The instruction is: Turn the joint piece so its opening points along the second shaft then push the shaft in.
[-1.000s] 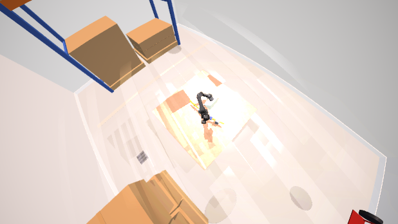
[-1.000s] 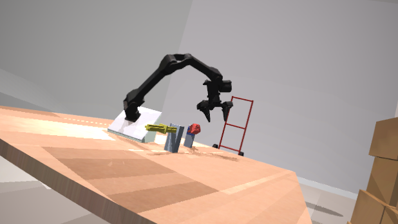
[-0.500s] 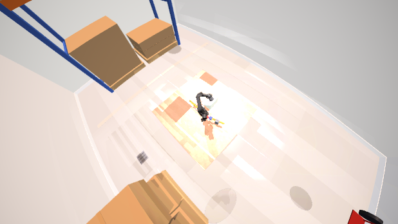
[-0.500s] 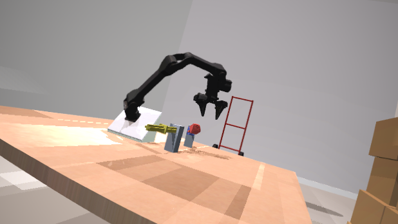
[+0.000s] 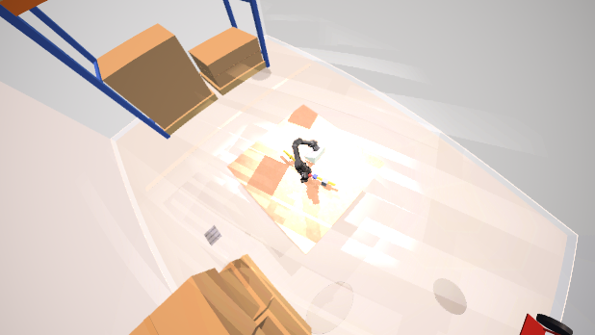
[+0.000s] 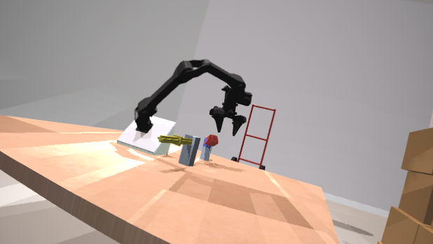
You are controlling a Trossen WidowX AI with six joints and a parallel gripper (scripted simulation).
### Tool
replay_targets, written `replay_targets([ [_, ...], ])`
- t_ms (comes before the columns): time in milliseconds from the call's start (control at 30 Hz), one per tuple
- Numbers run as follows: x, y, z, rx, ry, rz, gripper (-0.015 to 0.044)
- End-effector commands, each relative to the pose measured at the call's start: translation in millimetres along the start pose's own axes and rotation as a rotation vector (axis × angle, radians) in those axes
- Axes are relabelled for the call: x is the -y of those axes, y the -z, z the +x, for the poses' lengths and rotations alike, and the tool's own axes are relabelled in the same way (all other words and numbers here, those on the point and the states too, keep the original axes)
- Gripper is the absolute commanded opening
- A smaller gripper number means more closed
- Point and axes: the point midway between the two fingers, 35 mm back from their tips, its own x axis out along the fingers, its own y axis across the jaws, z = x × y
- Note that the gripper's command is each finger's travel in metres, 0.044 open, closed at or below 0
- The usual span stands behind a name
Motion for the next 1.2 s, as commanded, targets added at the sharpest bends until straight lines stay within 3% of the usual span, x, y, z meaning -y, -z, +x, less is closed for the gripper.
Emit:
replay_targets([
  [0, -1.4, -2.9, 16.1, -0.003, -0.005, -0.005, 0.044],
  [333, -4.4, -10.7, 48.6, -0.005, -0.008, -0.005, 0.044],
  [800, -4.9, -79.2, 35.5, -0.002, -0.006, -0.006, 0.044],
  [1167, -4.6, -80.0, 46.1, -0.002, -0.006, -0.006, 0.044],
])
